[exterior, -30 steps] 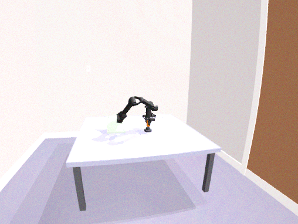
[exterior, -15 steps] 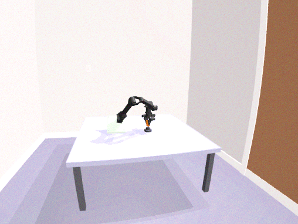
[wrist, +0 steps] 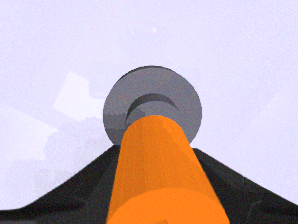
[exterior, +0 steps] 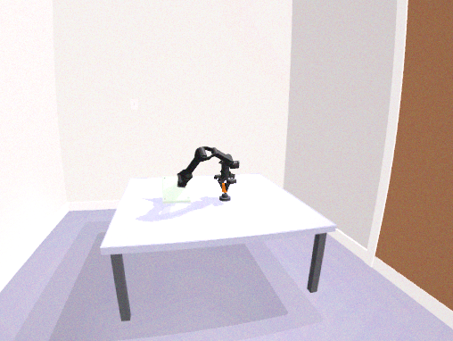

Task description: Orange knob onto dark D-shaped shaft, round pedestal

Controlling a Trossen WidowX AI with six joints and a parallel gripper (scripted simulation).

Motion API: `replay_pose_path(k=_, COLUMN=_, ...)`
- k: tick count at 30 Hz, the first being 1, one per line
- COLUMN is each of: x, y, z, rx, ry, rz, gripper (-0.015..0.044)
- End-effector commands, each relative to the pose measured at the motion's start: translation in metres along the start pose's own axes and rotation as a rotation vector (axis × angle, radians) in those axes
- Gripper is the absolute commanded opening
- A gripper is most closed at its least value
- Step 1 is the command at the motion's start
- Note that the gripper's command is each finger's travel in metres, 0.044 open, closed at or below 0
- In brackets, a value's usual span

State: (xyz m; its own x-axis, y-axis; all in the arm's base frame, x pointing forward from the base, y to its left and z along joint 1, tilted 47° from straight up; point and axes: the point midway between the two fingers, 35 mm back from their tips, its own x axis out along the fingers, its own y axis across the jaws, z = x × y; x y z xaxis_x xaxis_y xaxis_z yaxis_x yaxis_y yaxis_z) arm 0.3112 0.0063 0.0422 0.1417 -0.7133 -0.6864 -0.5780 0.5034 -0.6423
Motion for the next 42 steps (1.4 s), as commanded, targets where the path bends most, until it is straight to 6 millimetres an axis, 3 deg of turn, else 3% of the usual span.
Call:
replay_pose_path(k=1, x=-0.0015, y=-0.0017, z=0.0020, rx=-0.003, ry=-0.004, rz=-0.001, gripper=0.0000)
replay_pose_path(k=25, x=-0.0034, y=-0.0005, z=0.0008, rx=-0.003, ry=-0.004, rz=0.000, gripper=0.0000)
replay_pose_path(k=32, x=-0.0023, y=0.0010, z=-0.0002, rx=-0.202, ry=-0.004, rz=-0.001, gripper=0.0000)
replay_pose_path(k=42, x=-0.0008, y=-0.0008, z=0.0014, rx=-0.212, ry=-0.004, rz=-0.001, gripper=0.0000)
